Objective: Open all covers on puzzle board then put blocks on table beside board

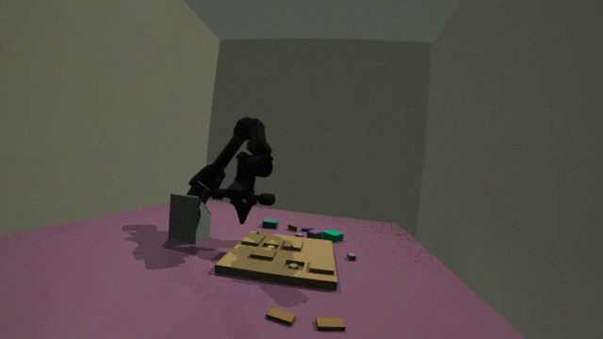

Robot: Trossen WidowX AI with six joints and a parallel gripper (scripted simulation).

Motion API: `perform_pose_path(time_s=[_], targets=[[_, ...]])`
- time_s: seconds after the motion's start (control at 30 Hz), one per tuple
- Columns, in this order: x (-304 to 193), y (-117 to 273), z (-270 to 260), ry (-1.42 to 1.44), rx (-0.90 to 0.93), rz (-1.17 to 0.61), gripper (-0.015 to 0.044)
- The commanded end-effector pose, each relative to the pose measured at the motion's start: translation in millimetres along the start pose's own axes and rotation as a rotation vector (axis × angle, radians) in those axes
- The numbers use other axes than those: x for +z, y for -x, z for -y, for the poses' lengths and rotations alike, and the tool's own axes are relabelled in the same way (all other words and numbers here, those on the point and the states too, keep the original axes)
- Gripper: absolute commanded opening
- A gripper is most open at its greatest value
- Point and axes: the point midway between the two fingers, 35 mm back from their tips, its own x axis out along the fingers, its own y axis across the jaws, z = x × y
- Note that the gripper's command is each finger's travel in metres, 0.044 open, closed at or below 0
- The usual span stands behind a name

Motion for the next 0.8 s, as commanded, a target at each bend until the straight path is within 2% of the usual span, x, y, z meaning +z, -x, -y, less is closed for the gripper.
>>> perform_pose_path(time_s=[0.0, 0.77], targets=[[0, 0, 0, 0.002, -0.001, 0.002, 0.0], [1, -20, -1, 0.002, -0.001, 0.004, 0.0]])
